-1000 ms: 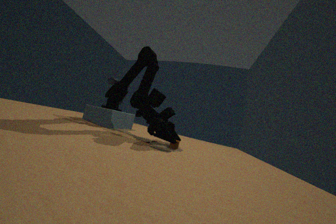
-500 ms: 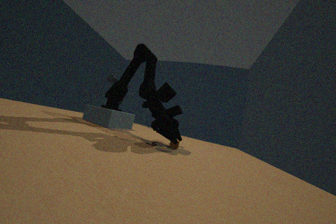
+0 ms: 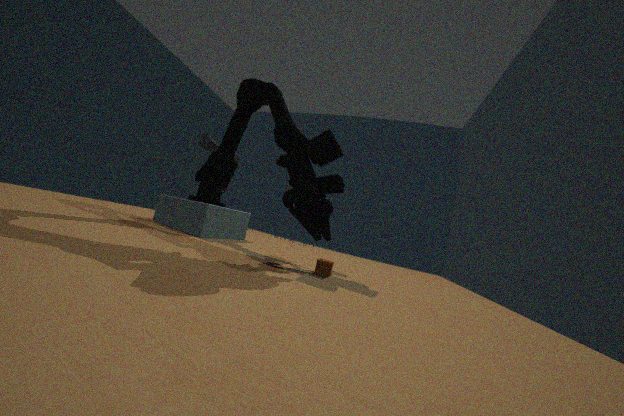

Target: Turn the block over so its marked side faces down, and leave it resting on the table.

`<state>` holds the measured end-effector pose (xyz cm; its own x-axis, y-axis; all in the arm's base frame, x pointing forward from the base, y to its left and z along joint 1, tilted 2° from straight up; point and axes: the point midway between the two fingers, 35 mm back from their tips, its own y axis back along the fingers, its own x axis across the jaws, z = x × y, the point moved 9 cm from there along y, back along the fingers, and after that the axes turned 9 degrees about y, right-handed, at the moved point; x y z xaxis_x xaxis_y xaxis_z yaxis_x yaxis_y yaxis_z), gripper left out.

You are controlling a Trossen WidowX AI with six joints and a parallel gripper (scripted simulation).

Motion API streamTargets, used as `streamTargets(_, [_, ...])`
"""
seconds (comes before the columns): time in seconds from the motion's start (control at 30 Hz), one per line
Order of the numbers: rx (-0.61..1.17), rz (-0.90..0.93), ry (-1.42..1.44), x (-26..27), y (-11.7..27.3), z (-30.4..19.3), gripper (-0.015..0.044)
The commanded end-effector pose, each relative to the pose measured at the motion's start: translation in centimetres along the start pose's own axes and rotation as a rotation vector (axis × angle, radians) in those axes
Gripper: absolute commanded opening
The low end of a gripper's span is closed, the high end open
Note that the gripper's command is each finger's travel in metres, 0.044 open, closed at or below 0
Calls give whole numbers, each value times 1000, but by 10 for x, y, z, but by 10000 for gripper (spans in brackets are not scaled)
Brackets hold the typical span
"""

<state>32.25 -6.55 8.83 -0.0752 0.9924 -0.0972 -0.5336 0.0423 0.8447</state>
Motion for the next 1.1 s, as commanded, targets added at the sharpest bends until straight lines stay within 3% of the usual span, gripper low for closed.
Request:
streamTargets(0.0, [43, 2, 13, 1, 15, 5, 440])
streamTargets(0.17, [86, 10, 10, -1, 12, 14, 440])
streamTargets(0.67, [534, 78, 9, -11, -3, 89, 440])
streamTargets(0.9, [553, 81, 10, -11, -5, 90, 440])
streamTargets(1.07, [553, 81, 10, -9, -32, 73, 440])
